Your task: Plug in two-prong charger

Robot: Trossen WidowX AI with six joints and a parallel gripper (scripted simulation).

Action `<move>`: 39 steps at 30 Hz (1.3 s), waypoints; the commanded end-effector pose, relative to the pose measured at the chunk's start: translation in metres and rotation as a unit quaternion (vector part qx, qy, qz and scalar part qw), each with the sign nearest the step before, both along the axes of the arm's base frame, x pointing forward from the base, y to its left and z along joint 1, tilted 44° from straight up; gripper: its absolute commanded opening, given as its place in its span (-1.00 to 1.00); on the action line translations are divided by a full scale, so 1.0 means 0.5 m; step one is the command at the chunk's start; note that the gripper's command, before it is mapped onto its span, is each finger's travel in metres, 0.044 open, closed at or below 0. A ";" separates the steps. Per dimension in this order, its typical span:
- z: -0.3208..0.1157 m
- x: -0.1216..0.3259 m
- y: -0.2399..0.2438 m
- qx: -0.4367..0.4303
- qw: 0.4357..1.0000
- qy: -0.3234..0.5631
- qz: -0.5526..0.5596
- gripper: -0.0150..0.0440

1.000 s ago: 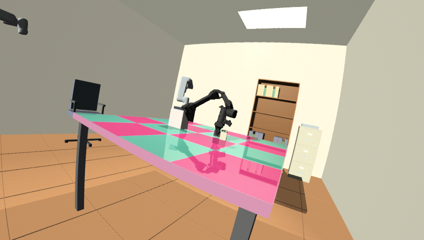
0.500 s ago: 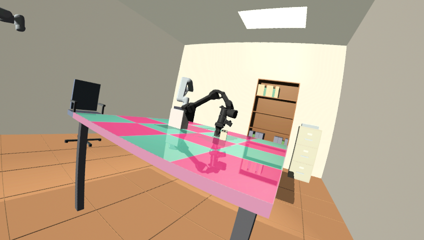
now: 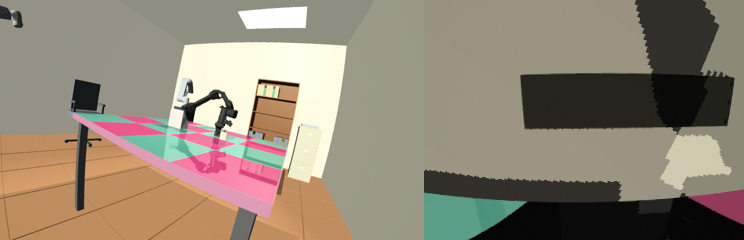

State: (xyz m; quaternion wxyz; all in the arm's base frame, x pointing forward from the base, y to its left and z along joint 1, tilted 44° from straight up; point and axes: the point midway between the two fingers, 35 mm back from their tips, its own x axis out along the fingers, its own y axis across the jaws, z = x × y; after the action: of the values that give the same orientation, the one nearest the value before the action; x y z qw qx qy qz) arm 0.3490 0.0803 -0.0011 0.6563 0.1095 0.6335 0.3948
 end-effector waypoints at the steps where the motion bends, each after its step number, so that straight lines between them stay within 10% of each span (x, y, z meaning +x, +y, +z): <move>1: 0.002 0.015 0.008 0.004 1.000 -0.016 0.001 -0.49; 39: 0.004 0.010 0.004 0.004 1.000 -0.016 0.001 -0.49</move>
State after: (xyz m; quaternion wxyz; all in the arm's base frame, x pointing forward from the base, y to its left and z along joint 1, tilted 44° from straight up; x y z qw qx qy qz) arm 0.3490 0.0804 -0.0010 0.6585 0.1080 0.6314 0.3951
